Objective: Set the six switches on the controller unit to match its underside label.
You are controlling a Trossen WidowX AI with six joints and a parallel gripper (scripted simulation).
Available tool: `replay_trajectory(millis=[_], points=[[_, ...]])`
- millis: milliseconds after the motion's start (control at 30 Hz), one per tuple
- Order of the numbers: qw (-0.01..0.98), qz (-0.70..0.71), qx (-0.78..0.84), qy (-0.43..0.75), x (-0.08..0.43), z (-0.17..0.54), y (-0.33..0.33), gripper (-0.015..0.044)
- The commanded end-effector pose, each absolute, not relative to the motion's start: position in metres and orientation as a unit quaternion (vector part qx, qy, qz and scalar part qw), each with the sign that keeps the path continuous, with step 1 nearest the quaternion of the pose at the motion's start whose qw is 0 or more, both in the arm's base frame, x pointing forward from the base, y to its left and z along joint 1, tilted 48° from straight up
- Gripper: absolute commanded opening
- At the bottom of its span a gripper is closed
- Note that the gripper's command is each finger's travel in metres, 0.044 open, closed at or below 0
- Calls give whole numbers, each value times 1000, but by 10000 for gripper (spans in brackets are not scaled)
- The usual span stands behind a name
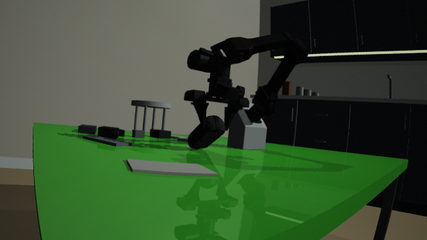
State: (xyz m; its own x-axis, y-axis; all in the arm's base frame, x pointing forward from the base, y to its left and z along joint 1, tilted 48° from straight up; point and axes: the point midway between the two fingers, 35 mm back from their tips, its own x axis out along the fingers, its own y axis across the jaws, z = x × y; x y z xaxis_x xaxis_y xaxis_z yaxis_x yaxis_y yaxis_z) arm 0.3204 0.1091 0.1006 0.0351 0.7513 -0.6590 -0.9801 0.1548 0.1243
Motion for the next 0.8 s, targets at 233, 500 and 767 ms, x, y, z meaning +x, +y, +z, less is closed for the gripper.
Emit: replay_trajectory(millis=[233,500,767], points=[[694,621,-185,315,319,96,116,338],[694,621,-185,315,320,95,122,338],[694,621,-185,315,321,93,129,338]])
